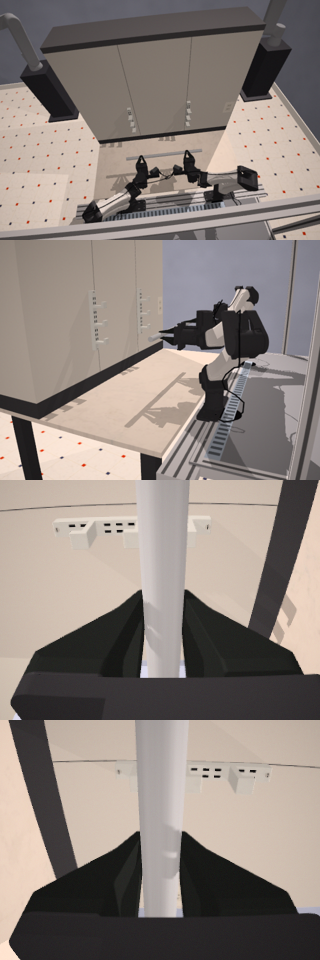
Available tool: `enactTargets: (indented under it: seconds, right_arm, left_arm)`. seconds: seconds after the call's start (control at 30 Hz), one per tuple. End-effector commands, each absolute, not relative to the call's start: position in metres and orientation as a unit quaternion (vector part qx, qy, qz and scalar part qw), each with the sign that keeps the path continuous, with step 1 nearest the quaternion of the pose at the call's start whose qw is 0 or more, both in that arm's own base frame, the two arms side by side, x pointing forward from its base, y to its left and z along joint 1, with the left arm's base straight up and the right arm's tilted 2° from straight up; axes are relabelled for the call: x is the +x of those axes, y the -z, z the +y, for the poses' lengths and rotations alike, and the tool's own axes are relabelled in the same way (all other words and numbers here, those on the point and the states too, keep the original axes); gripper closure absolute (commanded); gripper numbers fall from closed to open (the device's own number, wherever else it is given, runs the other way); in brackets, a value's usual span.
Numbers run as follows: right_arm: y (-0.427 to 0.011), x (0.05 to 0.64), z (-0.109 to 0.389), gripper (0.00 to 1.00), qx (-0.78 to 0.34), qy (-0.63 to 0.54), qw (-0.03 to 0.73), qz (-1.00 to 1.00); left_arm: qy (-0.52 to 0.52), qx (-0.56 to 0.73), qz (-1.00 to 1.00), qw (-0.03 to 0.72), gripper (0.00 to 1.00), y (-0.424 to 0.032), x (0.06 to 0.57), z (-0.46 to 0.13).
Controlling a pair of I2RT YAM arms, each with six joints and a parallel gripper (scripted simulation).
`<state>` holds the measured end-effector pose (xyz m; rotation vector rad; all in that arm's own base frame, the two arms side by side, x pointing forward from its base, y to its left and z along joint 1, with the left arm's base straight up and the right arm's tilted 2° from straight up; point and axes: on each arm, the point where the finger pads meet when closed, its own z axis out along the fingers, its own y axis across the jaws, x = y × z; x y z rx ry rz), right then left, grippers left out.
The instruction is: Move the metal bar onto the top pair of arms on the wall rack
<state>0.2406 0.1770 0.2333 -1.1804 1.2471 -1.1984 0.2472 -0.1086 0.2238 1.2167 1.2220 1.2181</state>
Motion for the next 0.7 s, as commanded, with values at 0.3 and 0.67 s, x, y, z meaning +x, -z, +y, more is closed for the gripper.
enactTargets:
  seconds: [0.3,0.67]
  right_arm:
    - [-0.2316,0.238,0.1729,1.0,-0.487,0.499,0.499,0.515]
    - [-0.2305,0.2393,0.1729,1.0,-0.487,0.499,0.499,0.515]
  left_arm:
    - [-0.505,0.491,0.501,0.503,1.0,-0.2305,0.2456,-0.1075]
    - [-0.505,0.491,0.501,0.503,1.0,-0.2299,0.2463,-0.1075]
